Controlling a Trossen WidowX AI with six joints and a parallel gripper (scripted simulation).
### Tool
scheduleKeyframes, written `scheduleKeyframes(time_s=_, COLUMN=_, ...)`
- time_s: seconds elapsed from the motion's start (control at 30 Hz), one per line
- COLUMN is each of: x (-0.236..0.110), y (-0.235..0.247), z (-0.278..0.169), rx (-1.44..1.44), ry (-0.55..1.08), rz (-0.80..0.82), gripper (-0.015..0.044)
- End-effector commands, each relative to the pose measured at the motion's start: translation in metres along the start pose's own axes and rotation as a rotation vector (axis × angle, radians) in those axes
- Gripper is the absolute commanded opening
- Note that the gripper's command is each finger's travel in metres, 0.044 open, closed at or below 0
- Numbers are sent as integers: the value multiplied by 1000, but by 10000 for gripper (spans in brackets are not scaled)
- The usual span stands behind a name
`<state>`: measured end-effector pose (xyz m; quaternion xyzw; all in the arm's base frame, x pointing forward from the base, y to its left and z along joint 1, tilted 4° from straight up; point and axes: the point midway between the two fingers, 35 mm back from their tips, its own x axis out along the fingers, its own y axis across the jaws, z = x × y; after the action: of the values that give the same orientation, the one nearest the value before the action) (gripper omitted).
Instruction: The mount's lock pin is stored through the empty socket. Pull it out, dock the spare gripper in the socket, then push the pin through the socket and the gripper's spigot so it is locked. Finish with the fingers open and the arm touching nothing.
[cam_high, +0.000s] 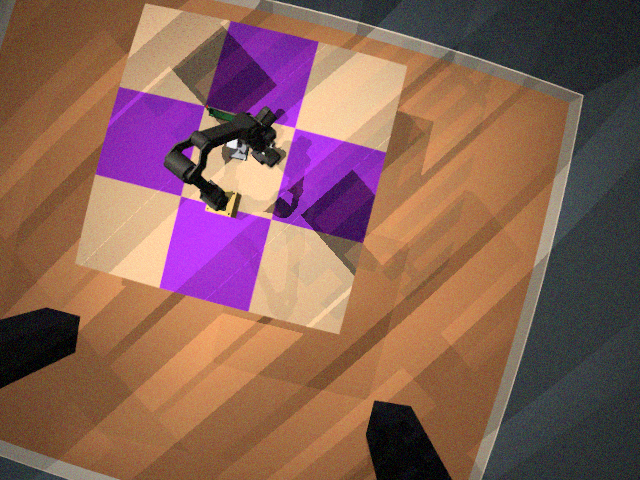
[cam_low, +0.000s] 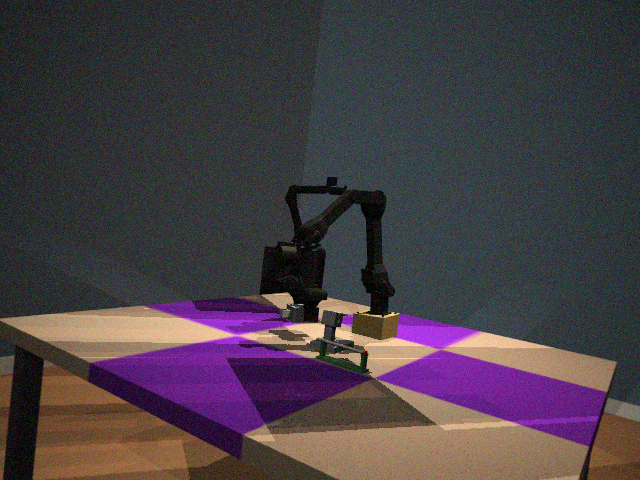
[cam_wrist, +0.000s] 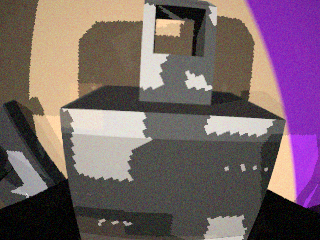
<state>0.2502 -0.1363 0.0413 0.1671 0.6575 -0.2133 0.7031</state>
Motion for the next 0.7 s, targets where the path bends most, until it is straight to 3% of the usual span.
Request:
scheduleKeyframes(time_s=0.0, x=-3, y=-1, z=-1, rx=-36, ry=-9, rz=3, gripper=0)
scheduleKeyframes(time_s=0.37, x=29, y=-1, z=-1, rx=-36, ry=-9, rz=3, gripper=0)
scheduleKeyframes(time_s=0.67, x=37, y=-1, z=-1, rx=-36, ry=-9, rz=3, gripper=0)
